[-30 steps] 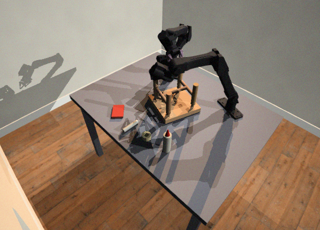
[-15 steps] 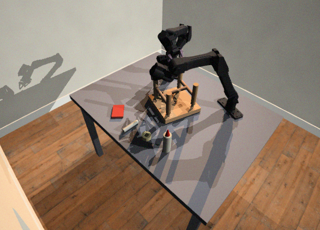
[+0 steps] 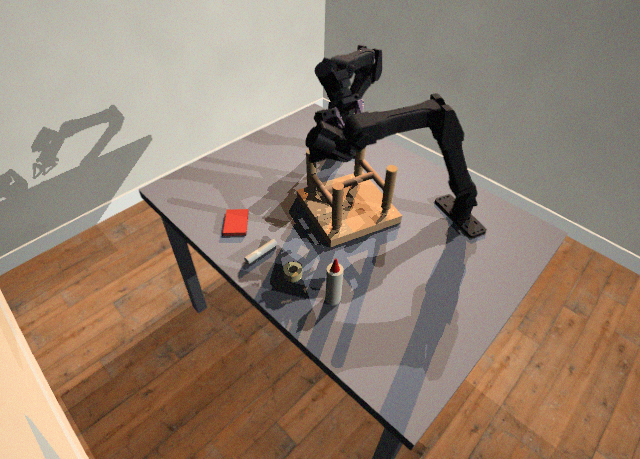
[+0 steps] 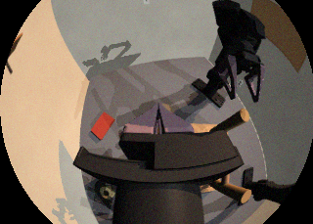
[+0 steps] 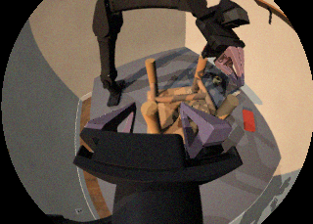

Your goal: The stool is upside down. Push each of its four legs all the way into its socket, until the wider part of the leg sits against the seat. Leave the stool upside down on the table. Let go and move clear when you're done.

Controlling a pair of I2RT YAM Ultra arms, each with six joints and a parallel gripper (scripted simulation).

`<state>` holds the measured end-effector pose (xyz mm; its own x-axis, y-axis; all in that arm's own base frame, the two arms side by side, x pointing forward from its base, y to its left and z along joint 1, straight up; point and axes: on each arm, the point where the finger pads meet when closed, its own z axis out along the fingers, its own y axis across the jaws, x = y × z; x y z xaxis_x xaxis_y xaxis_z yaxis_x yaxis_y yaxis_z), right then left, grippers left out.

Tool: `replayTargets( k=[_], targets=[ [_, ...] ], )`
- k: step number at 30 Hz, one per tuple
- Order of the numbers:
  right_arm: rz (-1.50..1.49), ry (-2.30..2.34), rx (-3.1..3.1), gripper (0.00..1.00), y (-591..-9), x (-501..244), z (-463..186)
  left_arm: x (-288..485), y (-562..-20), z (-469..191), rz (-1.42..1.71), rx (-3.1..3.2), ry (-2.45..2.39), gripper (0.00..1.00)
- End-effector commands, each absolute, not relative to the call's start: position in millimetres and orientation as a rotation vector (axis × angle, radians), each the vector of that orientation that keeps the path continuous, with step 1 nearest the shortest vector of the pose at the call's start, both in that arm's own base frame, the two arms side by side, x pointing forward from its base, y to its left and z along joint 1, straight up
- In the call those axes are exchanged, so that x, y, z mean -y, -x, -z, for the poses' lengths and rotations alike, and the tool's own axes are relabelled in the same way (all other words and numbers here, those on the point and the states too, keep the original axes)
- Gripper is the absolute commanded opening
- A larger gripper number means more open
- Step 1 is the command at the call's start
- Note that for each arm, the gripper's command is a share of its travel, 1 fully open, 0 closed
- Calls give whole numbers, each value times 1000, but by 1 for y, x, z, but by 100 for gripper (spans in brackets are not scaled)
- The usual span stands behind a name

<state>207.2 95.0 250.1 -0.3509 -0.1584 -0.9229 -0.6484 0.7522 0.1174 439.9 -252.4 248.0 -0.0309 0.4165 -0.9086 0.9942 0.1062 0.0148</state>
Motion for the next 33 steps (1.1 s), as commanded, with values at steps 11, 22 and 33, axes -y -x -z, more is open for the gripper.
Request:
replayTargets(
  k=[11, 22, 33],
  targets=[
    [-332, 486, -1843, 0, -266, -66, -295, 193, -459, -308, 508, -1698, -1127, 0],
    [-101, 221, -1704, 0, -337, -28, -362, 96, -452, -378, 197, -1733, -574, 0],
    [-58, 147, -1663, 0, -359, -19, -381, 63, -416, -390, 103, -1668, -331, 0]
  ],
)
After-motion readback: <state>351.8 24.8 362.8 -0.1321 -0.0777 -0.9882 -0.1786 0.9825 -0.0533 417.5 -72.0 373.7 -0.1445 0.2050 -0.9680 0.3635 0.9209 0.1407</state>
